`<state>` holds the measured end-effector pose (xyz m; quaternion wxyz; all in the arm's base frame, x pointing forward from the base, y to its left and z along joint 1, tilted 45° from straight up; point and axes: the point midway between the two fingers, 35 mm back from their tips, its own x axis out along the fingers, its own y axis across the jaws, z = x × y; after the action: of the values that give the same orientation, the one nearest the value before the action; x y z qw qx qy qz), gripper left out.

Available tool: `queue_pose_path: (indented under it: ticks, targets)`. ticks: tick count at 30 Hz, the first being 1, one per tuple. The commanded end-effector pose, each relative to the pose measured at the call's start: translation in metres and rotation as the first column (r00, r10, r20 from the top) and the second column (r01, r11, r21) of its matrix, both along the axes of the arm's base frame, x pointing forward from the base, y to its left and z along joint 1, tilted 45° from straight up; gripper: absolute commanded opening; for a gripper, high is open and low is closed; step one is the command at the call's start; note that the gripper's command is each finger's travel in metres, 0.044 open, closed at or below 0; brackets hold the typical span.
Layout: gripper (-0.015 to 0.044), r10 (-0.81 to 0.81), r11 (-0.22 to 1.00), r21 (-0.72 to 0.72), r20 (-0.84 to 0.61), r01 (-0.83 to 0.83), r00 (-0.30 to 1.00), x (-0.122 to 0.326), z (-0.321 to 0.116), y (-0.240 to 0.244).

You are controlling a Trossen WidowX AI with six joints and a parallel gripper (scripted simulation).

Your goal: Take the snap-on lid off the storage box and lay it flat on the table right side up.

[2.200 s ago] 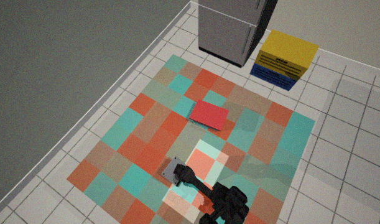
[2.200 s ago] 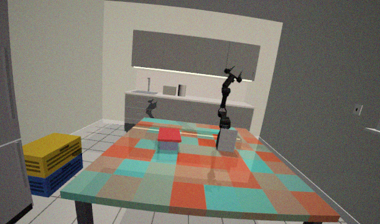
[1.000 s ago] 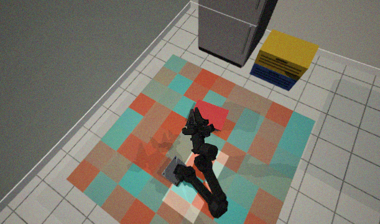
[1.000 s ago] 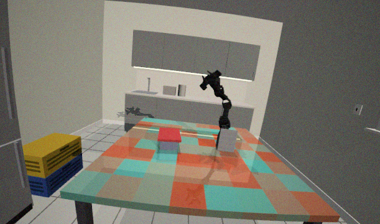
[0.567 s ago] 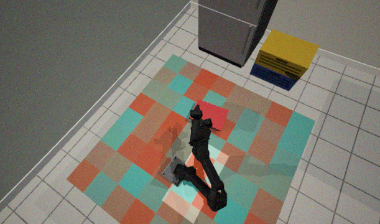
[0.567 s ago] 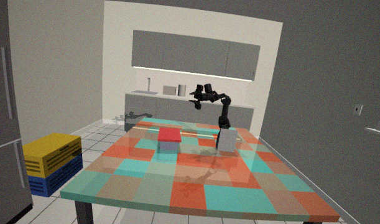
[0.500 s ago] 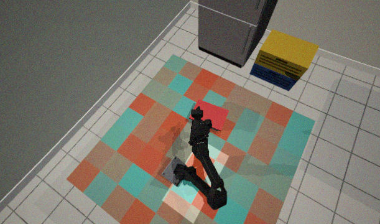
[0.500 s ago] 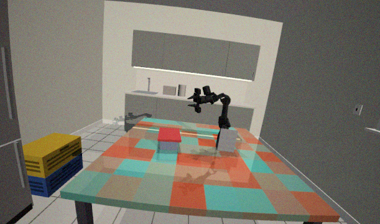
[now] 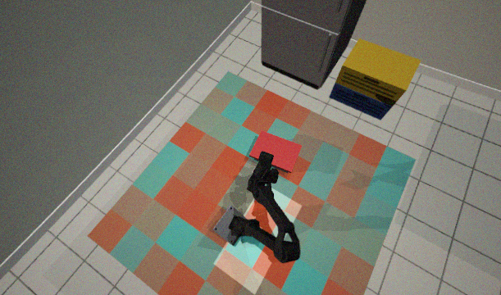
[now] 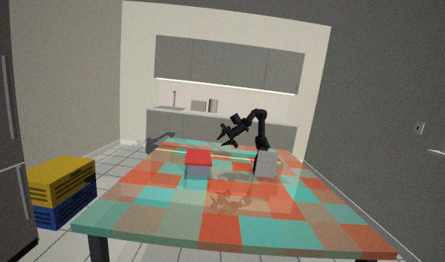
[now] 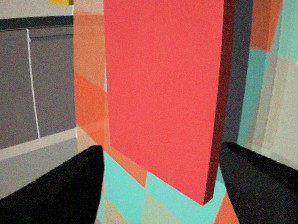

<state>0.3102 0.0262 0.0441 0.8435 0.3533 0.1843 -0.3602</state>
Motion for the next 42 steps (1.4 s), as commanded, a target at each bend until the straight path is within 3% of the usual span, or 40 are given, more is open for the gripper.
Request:
queue_pose_path:
  ticks: [1, 10, 42]
  targets:
    - [0.0235, -0.007, 1.0, -0.001, 0.002, 0.007, 1.0, 0.0, 0.0, -0.001]
    - [0.0235, -0.018, 1.0, -0.005, 0.006, 0.019, 1.0, -0.01, -0.048, -0.048]
    - [0.0235, -0.02, 1.0, -0.004, 0.006, 0.02, 1.0, 0.019, -0.07, -0.069]
